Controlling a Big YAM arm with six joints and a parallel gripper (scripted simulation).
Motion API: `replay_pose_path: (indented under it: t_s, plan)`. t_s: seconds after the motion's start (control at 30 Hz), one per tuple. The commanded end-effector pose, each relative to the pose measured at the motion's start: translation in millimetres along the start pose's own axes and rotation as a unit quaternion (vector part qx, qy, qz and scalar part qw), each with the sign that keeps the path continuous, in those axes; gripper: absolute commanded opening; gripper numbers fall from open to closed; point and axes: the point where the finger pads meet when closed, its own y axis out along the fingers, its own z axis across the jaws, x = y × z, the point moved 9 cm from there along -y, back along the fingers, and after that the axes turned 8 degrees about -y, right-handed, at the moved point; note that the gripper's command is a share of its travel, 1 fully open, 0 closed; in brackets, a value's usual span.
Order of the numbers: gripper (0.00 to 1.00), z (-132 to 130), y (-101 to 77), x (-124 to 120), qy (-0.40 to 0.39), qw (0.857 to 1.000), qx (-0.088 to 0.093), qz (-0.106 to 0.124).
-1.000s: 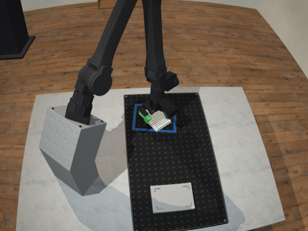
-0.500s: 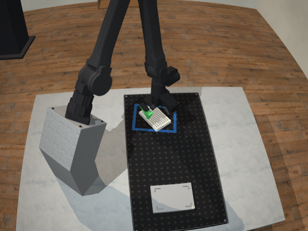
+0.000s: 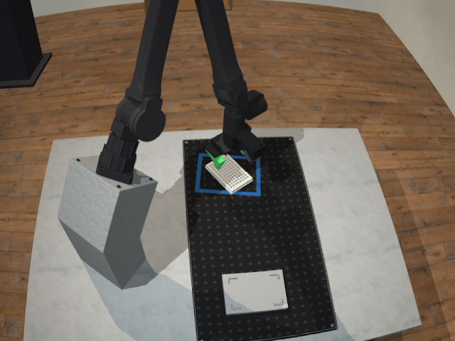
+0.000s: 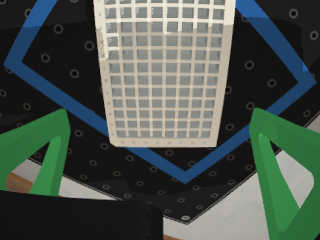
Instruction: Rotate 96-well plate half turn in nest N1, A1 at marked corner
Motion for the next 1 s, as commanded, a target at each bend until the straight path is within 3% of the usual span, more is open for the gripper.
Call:
replay_pose_path:
  t_s: [0.0, 0.23, 0.27, 0.43, 0.47, 0.73, 0.77, 0.97]
  plan:
    - [1.00, 0, -13.0, 4, -0.001, 1.000, 0.002, -0.005]
    - [1.00, 1, -27.5, 0, -0.006, 1.000, 0.002, -0.002]
    - [1.00, -4, -19.3, 1, -0.002, 1.000, -0.013, 0.000]
    - [1.00, -3, -19.4, 1, 0.000, 1.000, -0.011, 0.000]
    - [1.00, 5, -24.0, 1, -0.001, 1.000, 0.004, -0.003]
    - [1.00, 5, -24.0, 1, -0.001, 1.000, 0.004, -0.003]
    - [1.00, 0, -23.7, 0, -0.021, 1.000, -0.003, -0.001]
    - [1.00, 0, -23.6, 0, -0.088, 0.996, -0.003, -0.001]
